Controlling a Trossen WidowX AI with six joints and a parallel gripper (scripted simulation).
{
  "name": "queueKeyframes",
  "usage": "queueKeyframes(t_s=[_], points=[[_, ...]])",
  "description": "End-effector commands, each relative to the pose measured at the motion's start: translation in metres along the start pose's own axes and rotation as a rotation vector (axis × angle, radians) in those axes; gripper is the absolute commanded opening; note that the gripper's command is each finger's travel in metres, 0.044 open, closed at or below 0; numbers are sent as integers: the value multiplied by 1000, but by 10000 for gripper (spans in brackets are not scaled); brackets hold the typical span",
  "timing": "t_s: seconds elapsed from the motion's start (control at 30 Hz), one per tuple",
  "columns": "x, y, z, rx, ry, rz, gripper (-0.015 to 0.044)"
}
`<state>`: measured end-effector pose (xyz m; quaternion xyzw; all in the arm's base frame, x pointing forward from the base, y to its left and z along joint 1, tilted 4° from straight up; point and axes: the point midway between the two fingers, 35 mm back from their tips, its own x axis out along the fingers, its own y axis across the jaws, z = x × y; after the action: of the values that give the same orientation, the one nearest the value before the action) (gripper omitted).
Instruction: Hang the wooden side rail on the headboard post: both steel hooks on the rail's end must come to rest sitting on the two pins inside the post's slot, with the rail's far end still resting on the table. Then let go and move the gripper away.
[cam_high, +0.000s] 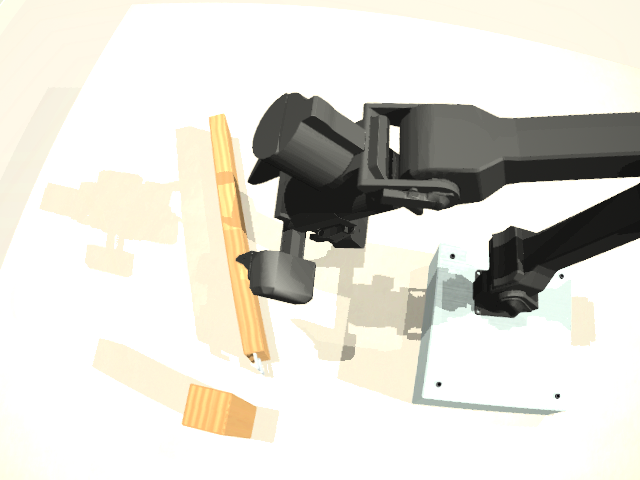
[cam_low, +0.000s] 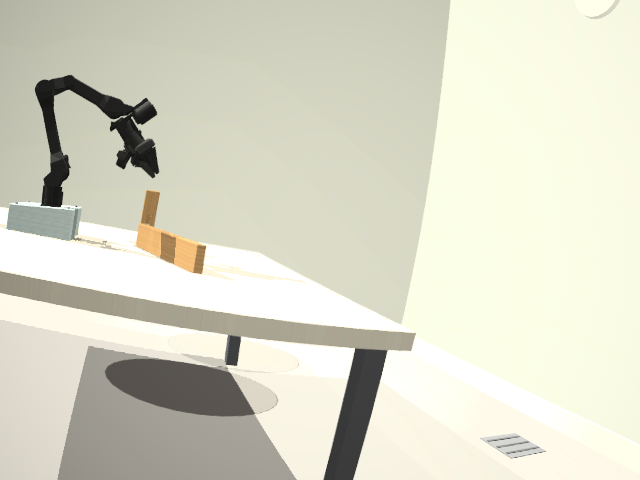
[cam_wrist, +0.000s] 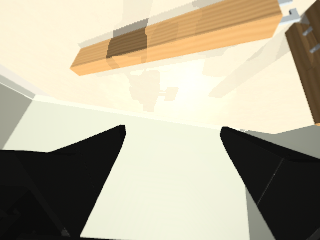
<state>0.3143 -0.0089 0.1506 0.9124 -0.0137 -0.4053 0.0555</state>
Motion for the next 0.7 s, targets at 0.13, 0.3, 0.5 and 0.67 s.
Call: queueKeyframes(t_s=[0.13,0.3,0.5,0.67], points=[[15,-125,59,-229,-197,-315,440],[12,-157,83,-305,-262,-392,440],[12,-157,83,-305,-262,-392,440],[12,-157,83,-305,-262,-392,440]])
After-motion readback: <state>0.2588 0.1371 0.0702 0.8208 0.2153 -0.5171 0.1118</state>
